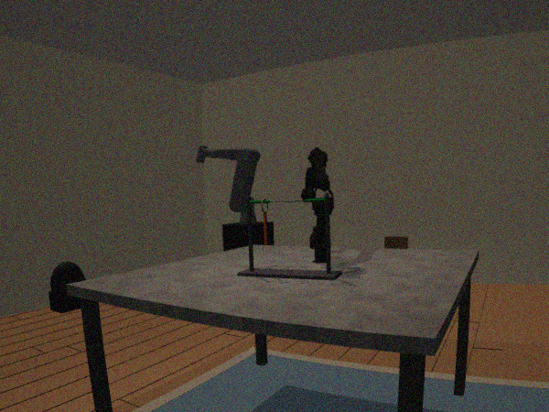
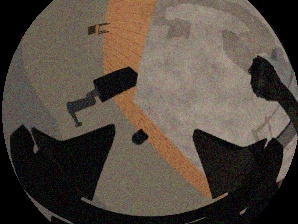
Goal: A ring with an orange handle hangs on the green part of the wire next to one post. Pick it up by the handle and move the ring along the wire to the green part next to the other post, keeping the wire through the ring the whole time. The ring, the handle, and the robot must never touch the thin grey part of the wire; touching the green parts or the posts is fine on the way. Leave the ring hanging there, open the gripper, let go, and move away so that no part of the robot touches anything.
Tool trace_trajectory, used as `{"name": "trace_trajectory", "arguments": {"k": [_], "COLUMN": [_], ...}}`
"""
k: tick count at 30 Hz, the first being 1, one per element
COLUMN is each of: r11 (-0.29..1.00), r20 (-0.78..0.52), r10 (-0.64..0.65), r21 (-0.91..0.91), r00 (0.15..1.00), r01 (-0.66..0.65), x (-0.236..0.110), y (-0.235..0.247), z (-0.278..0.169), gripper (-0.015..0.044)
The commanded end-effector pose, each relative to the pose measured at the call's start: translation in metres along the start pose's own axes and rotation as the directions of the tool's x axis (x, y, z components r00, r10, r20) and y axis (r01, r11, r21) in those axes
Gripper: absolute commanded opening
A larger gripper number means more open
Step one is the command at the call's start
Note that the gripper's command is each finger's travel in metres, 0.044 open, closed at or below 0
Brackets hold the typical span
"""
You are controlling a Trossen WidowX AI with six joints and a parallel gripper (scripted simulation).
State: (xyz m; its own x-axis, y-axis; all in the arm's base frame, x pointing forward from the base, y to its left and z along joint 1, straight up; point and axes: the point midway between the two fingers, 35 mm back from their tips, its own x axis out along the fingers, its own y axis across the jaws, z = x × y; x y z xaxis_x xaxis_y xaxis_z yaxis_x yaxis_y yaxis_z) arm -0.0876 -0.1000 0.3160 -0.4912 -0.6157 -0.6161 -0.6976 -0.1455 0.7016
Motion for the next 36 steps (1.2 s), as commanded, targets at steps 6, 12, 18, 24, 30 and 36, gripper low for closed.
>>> {"name": "trace_trajectory", "arguments": {"k": [6,12,18,24,30,36], "r11": [0.966,0.828,0.619,0.385,0.145,-0.018], "r20": [-0.163,-0.366,-0.537,-0.664,-0.737,-0.736], "r10": [-0.044,-0.131,-0.243,-0.37,-0.518,-0.649], "r21": [-0.258,-0.551,-0.727,-0.746,-0.575,-0.235], "r00": [0.986,0.921,0.808,0.649,0.433,0.19], "r01": [0.0,-0.101,-0.298,-0.544,-0.805,-0.972], "x": [0.031,0.067,0.092,0.103,0.096,0.076], "y": [0.003,-0.008,-0.037,-0.08,-0.142,-0.207], "z": [-0.022,-0.059,-0.099,-0.135,-0.157,-0.16], "gripper": [0.0242,0.016,0.016,0.016,0.016,0.016]}}
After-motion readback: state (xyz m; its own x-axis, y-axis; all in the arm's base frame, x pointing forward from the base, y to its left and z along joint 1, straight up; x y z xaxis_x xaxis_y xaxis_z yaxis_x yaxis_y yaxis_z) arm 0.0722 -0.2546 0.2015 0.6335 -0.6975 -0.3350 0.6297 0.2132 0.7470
